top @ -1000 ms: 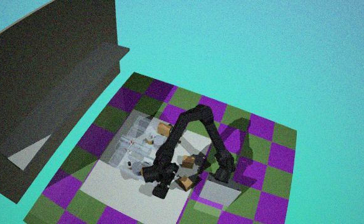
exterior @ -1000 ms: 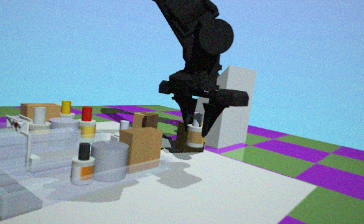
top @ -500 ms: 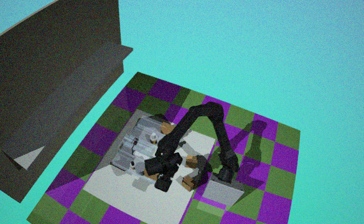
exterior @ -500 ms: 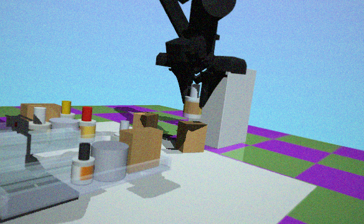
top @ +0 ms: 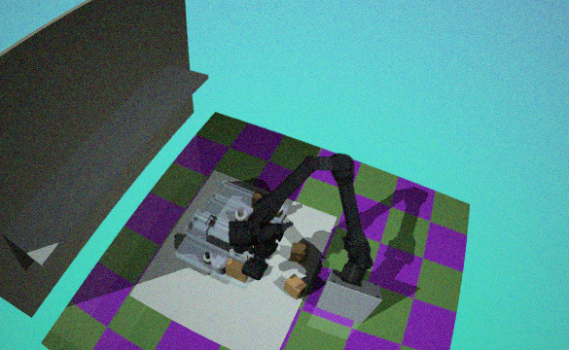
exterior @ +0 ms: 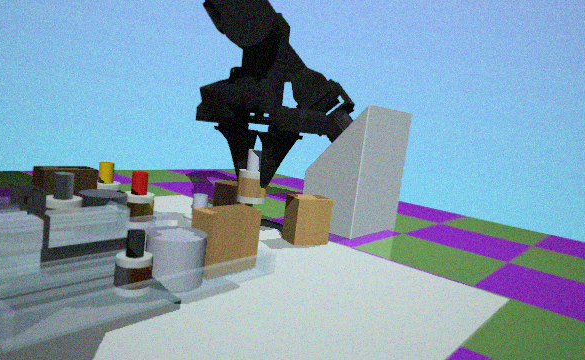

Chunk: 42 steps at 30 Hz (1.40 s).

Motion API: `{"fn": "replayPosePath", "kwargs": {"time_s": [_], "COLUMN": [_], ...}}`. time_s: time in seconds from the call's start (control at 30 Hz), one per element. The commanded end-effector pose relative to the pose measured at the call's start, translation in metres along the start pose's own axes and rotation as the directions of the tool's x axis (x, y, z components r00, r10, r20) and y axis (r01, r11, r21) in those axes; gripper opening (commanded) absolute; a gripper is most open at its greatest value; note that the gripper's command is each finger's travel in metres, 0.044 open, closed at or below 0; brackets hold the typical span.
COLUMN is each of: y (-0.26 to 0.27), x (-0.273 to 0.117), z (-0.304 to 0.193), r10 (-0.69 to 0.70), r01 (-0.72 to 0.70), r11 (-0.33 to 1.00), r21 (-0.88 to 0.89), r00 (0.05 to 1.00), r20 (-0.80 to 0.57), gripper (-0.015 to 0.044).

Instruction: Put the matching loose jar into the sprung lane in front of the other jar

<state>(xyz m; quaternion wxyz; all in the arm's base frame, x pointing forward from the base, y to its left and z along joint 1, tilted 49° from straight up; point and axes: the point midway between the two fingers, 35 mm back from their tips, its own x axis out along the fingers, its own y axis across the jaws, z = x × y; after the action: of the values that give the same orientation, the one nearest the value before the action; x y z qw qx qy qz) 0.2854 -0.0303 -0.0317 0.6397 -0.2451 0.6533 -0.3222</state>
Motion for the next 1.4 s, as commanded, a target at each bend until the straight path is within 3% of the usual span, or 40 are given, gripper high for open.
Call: {"fn": "replayPosePath", "kwargs": {"time_s": [0.0,0.57,1.37], "y": [-0.023,-0.042,-0.042], "x": [0.010,0.042,0.043], "z": [0.003,0.005,0.014], "r10": [-0.012,-0.024,-0.024], "r01": [0.012,0.024,0.024], "r11": [1.000,1.000,1.000], "r21": [0.000,0.003,0.003], "r00": [1.000,1.000,1.000], "r20": [-0.003,-0.006,-0.005], "gripper": [0.0000,0.0000,0.0000]}}
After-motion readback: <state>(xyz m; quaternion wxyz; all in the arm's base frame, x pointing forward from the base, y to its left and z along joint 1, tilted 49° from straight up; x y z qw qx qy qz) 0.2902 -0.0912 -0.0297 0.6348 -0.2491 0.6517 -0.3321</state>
